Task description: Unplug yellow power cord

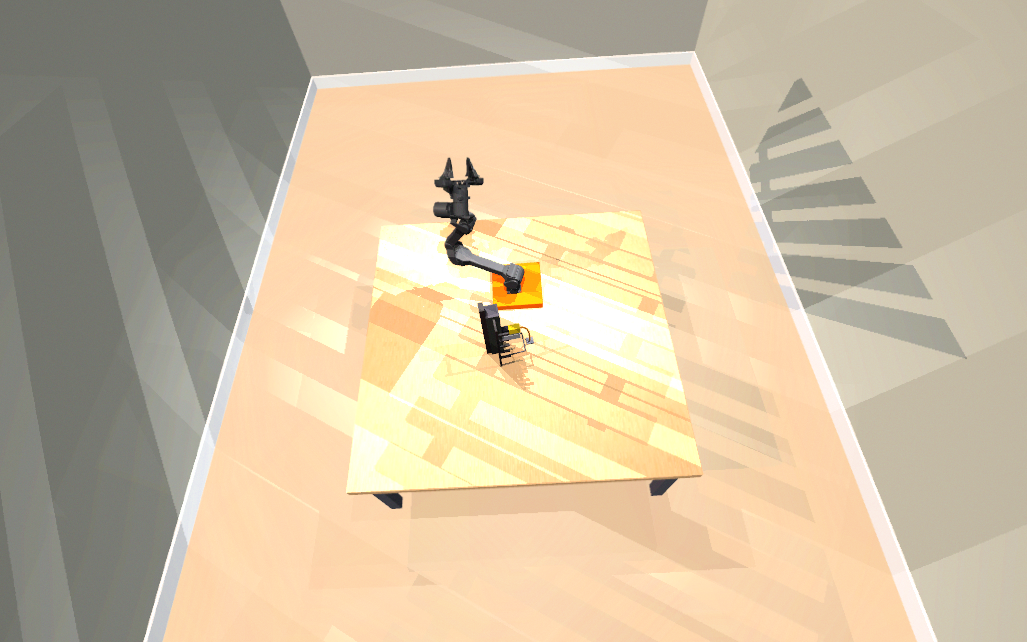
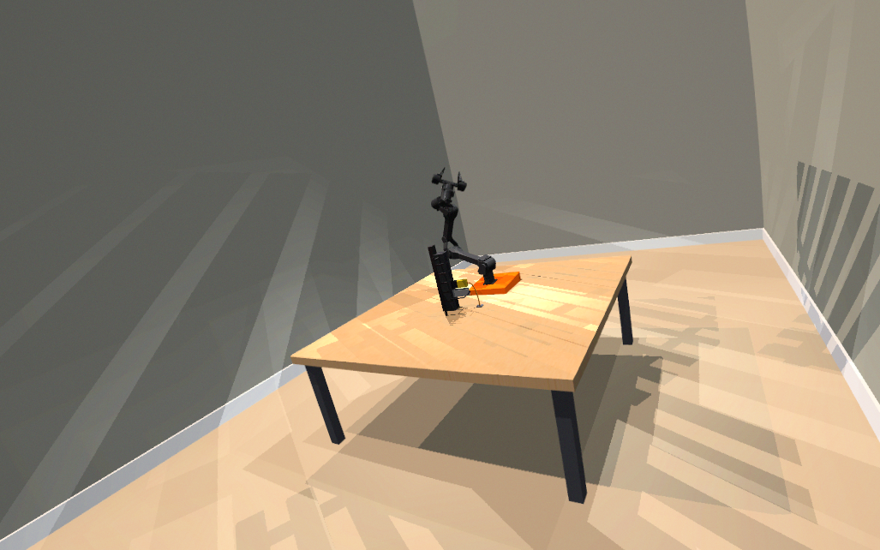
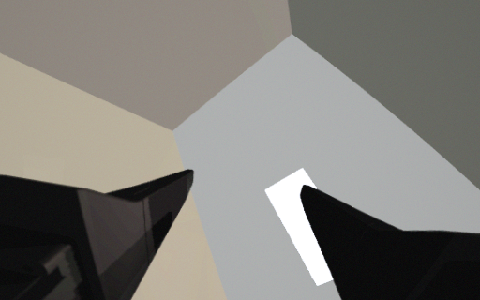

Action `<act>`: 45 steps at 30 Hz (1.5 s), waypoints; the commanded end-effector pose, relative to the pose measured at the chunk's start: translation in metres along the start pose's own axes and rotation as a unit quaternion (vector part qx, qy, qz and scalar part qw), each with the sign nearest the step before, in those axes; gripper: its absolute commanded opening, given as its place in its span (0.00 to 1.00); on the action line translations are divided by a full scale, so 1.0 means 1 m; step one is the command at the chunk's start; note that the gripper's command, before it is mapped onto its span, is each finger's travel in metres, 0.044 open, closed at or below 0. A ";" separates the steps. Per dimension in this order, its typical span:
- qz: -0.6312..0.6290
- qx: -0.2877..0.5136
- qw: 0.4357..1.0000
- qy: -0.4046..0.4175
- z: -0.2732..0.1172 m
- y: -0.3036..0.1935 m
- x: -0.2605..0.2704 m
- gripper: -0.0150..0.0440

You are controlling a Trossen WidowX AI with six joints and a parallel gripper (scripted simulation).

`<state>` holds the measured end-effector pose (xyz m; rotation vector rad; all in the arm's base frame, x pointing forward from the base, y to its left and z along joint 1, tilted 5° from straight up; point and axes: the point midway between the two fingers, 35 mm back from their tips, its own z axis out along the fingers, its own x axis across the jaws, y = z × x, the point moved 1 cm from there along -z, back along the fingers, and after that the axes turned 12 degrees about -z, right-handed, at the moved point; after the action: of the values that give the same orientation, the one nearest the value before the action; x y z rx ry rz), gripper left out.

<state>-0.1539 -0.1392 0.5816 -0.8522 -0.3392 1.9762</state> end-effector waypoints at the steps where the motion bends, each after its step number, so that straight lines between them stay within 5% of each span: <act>1: 0.000 0.004 1.000 0.002 0.001 -0.002 0.002 0.89; 9: 0.010 0.166 0.983 0.077 0.002 -0.101 0.065 0.53; 18: 0.030 0.379 0.911 0.161 -0.051 -0.208 0.135 0.53; 27: 0.015 0.549 0.793 0.262 -0.144 -0.287 0.187 0.53; 36: 0.015 0.693 0.616 0.374 -0.272 -0.325 0.218 0.53; 45: 0.055 0.784 0.385 0.484 -0.410 -0.305 0.224 0.53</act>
<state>0.2209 0.1850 0.4072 -0.4244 1.7960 0.8648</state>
